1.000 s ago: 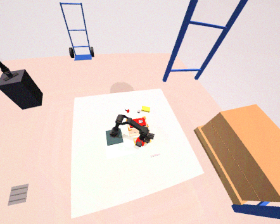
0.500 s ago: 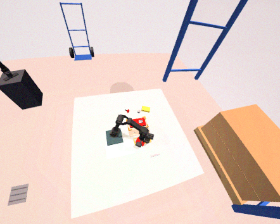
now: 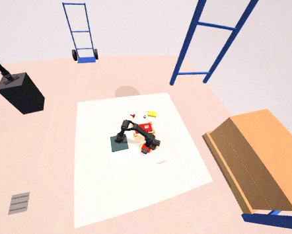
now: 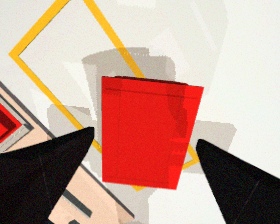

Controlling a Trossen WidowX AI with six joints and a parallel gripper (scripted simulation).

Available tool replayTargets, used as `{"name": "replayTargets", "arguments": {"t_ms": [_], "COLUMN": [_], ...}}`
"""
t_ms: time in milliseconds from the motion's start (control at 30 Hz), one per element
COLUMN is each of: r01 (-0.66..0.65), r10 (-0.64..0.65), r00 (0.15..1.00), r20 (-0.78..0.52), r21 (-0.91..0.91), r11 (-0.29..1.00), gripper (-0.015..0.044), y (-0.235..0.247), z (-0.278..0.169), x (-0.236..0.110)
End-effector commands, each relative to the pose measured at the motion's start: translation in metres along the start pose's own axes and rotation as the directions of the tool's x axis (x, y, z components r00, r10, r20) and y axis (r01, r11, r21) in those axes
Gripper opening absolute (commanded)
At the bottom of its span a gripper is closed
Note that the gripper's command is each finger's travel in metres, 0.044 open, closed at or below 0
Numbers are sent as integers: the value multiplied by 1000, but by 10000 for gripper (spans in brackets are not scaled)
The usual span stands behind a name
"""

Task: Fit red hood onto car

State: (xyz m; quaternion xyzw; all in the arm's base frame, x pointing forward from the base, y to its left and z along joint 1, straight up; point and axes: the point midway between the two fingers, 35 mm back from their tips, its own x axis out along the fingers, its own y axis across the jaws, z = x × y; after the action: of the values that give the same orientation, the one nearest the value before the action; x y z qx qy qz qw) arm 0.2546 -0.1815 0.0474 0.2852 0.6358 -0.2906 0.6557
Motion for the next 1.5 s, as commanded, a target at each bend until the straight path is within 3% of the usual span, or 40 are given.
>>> {"name": "replayTargets", "arguments": {"t_ms": [0, 500, 633, 933, 1267, 1467], "r01": [-3, -3, 0, 0, 1, 1], "r10": [3, 3, 0, 0, -1, -1], "r00": [1000, 1000, 1000, 1000, 1000, 1000], "r20": [0, 0, 0, 0, -1, -1], "r21": [-3, -3, -1, -1, -1, -1], "r11": [1000, 1000, 1000, 1000, 1000, 1000], "gripper": [440, 440, 335, 275, 13, 0], "y": [1, 0, 0, 0, 0, 0], "z": [0, 0, 0, 0, 0, 0], "x": [2, 9, 8, 8, -6, -27]}}
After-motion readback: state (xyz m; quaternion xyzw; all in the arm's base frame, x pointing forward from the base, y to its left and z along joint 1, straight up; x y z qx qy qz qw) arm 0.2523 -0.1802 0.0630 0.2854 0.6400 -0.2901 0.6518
